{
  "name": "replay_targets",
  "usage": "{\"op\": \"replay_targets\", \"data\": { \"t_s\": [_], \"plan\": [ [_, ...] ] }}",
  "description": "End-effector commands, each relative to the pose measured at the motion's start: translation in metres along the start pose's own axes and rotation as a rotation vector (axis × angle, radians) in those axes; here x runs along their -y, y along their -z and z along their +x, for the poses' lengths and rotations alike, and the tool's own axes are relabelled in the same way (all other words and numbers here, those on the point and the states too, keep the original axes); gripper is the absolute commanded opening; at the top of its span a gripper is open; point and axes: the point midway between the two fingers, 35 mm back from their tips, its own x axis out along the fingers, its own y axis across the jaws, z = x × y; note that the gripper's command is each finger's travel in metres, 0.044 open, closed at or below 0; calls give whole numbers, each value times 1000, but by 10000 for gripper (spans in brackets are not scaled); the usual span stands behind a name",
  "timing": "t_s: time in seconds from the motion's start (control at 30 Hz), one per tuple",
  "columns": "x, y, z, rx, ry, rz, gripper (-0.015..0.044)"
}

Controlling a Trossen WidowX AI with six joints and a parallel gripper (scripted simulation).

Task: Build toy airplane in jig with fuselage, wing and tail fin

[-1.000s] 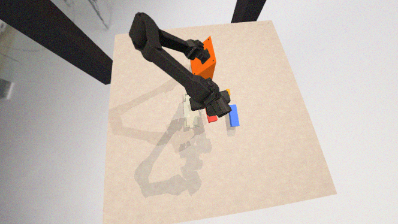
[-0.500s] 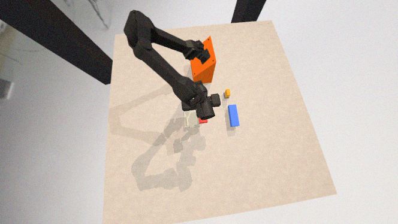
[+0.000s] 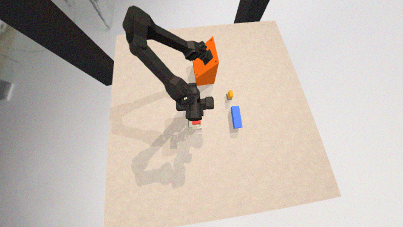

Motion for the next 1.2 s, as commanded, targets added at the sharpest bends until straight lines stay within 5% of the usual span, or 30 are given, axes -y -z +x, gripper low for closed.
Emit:
{"op": "replay_targets", "data": {
  "t_s": [0.0,0.13,0.4,1.17],
  "plan": [
    [12,4,4,2,14,20,0],
    [19,7,7,1,20,33,0],
    [19,7,7,1,20,33,195],
    [20,6,21,1,20,33,195]
  ]
}}
